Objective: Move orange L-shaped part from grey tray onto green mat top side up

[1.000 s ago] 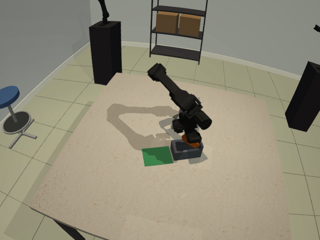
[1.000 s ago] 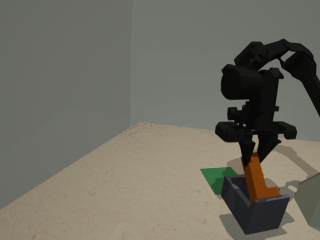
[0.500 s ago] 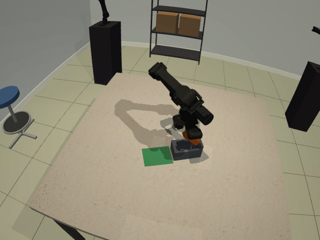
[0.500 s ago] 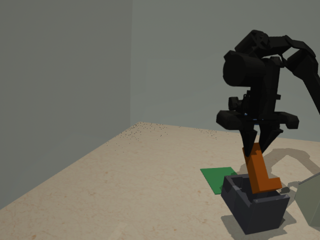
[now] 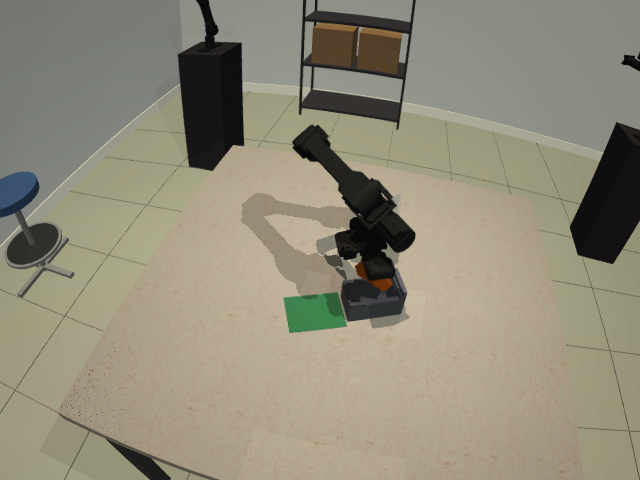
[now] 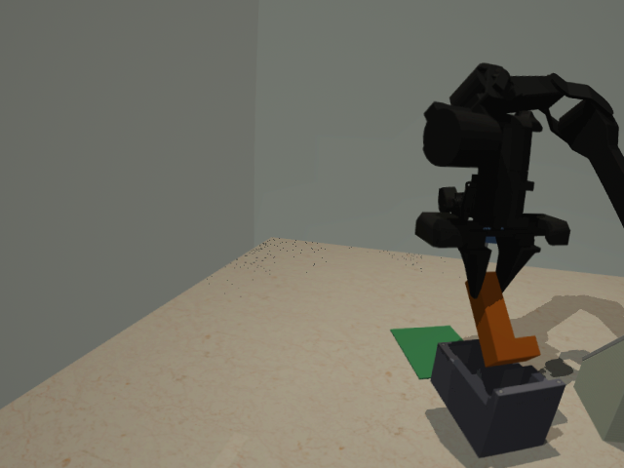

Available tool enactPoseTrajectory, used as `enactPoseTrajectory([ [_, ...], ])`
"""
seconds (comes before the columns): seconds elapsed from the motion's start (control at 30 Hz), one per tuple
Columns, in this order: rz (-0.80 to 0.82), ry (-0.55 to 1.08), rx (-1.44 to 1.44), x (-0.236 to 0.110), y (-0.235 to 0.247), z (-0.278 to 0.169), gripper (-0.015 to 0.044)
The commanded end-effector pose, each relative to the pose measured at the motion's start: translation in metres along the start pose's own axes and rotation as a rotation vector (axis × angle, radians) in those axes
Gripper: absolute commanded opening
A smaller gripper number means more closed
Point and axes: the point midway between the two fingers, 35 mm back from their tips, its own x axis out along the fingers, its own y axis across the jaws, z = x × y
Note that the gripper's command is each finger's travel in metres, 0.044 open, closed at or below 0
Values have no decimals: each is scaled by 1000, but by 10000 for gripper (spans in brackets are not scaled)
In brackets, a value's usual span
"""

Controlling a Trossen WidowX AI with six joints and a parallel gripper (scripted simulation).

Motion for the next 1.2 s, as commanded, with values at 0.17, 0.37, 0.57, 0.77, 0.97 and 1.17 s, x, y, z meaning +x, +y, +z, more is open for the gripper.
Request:
enactPoseTrajectory([
  [0.17,11,-4,6,-2,-5,49,0],
  [0.37,11,-5,6,-2,-8,76,0],
  [0.57,10,-6,6,-2,-10,104,0],
  [0.77,10,-7,7,-3,-12,131,0],
  [0.97,10,-8,7,-3,-14,143,0],
  [1.17,10,-8,7,-1,-13,143,0],
])
